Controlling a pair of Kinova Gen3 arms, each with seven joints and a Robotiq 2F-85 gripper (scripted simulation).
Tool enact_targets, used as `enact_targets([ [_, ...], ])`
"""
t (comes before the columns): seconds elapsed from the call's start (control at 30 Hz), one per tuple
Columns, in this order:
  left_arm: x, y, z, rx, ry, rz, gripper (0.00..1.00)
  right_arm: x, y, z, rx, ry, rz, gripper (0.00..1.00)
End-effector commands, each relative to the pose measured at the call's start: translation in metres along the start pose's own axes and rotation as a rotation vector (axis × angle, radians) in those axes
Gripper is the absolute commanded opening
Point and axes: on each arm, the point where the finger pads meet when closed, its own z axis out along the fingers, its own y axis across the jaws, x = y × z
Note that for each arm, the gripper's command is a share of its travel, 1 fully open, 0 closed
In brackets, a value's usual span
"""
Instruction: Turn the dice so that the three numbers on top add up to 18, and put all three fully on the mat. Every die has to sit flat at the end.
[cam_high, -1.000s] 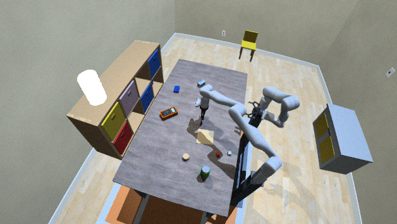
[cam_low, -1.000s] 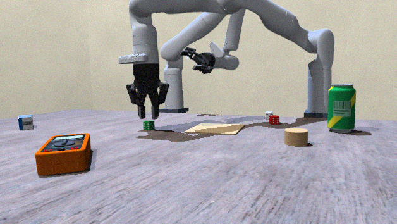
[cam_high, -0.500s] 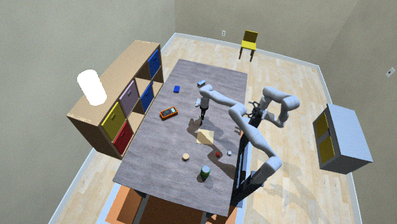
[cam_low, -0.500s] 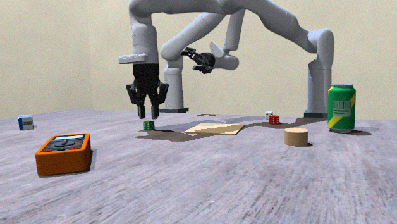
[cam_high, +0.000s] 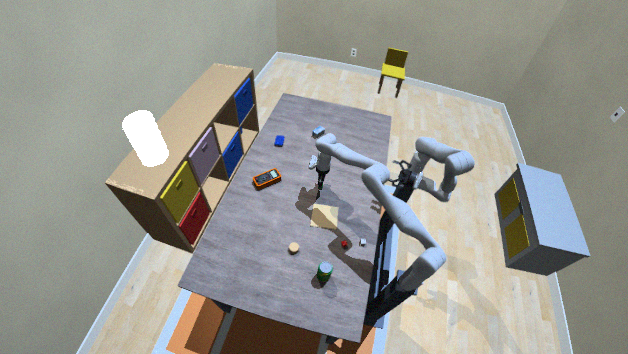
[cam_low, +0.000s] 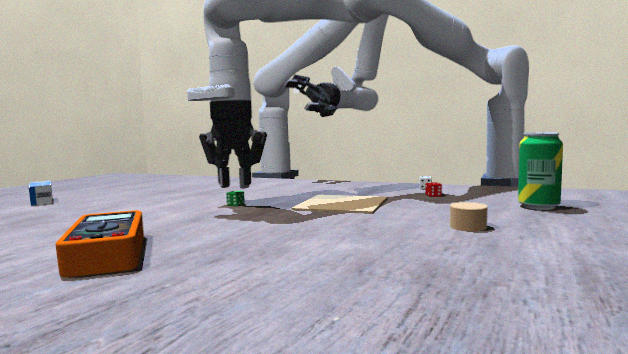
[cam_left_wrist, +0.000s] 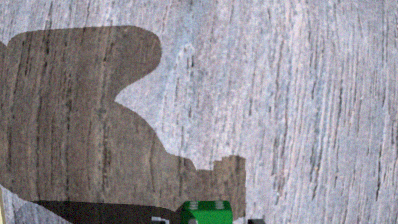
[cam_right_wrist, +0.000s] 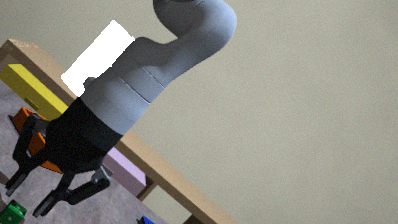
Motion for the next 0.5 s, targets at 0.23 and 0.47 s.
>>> enact_targets([
  [0.23,0.0005,0.0005,-0.0014,-0.002,0.002,0.0,0.466,0.0004,0.0003,0.0,0.0,0.0,0.001,1.0],
  [0.47,0.0005,0.0005,0.0019,-0.002,0.002,0.0,0.466,0.0004,0.0003,0.0,0.0,0.0,0.001,1.0],
])
